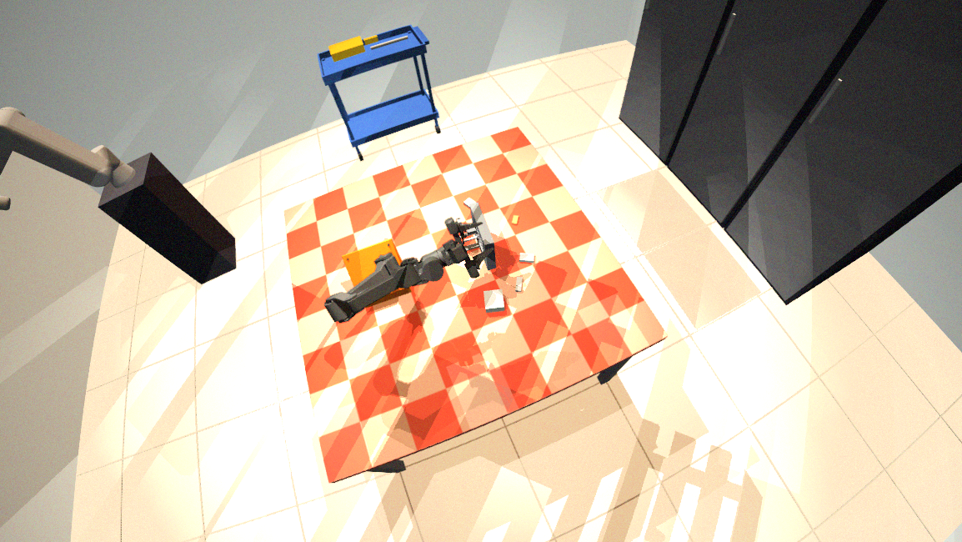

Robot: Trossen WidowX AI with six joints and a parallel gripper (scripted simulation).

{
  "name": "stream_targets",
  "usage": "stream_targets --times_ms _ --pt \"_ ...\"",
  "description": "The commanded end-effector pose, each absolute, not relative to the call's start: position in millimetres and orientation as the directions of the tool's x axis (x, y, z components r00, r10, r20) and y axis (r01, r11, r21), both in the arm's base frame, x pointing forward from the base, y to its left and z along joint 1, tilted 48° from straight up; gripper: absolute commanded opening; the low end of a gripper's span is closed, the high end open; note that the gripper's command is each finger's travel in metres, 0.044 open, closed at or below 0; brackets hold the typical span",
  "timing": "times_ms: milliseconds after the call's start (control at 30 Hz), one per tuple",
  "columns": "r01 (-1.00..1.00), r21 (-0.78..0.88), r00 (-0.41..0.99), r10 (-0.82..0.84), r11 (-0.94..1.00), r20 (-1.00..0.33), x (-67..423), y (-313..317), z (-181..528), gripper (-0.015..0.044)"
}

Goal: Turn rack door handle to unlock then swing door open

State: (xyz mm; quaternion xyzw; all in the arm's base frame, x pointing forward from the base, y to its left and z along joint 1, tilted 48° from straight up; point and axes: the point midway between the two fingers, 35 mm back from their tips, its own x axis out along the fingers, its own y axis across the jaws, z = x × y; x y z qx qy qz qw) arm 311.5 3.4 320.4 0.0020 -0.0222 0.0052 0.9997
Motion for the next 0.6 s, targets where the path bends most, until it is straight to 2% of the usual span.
stream_targets --times_ms 0,100,133,567 --pt "-0.010 0.005 0.999 0.010 1.000 0.040 312 3 320 0.0374" --pt "-0.005 0.029 1.000 0.005 1.000 -0.019 320 5 310 0.0295" --pt "-0.001 0.038 0.999 0.003 0.999 -0.044 324 6 305 0.0290" --pt "0.079 0.113 0.930 -0.032 0.991 -0.367 357 18 244 0.0290"
